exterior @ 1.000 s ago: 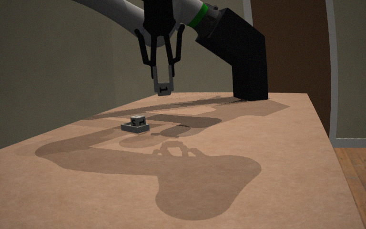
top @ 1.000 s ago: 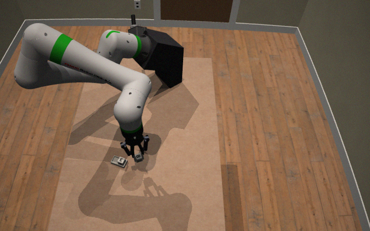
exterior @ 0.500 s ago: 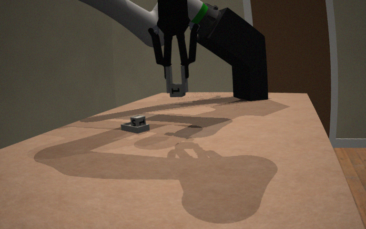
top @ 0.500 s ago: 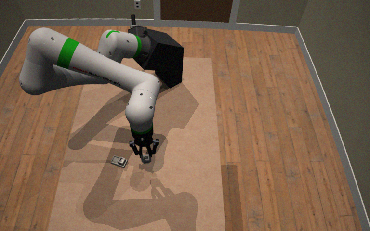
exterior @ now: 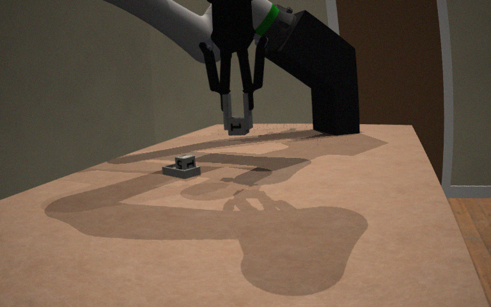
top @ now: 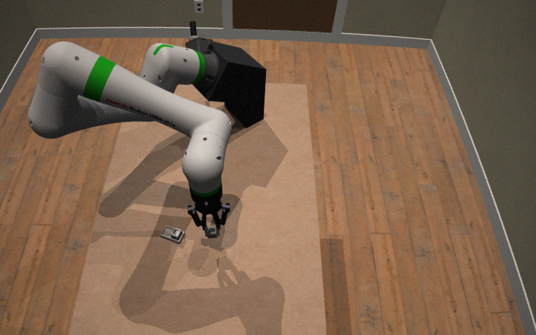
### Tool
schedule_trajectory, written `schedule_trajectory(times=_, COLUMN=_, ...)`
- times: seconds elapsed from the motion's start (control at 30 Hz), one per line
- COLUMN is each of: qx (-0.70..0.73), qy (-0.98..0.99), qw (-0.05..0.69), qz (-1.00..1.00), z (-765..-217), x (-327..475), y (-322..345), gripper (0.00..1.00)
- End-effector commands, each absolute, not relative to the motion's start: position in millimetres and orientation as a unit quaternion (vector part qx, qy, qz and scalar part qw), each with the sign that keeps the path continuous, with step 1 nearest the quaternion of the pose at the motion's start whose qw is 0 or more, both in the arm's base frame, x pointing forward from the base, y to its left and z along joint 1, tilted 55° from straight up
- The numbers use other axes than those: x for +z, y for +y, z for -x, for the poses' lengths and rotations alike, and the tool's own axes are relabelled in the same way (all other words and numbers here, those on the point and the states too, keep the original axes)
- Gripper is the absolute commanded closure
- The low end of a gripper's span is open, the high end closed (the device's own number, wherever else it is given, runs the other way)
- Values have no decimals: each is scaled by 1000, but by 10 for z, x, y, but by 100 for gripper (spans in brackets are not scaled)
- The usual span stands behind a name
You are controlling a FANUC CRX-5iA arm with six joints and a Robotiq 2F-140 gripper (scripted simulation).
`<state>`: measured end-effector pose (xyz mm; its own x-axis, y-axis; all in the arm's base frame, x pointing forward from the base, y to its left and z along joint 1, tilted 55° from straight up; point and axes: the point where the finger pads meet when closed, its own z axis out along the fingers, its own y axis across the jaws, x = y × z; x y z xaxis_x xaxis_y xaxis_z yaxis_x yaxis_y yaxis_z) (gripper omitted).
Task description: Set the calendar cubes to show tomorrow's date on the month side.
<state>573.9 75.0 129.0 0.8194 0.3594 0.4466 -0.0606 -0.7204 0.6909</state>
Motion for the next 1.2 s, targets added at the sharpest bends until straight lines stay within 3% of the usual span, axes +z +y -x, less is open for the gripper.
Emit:
schedule_trajectory(times=0.0, qx=289, qy=85, qw=364, qz=-881, z=-5782, x=1250, y=709, gripper=75)
schedule_trajectory(times=0.43, qx=289, qy=85, qw=364, qz=-881, z=-6120, x=912, y=358, gripper=75)
schedule_trajectory(times=1.17, qx=289, qy=85, qw=364, qz=-881, z=-6234, x=798, y=239, gripper=75)
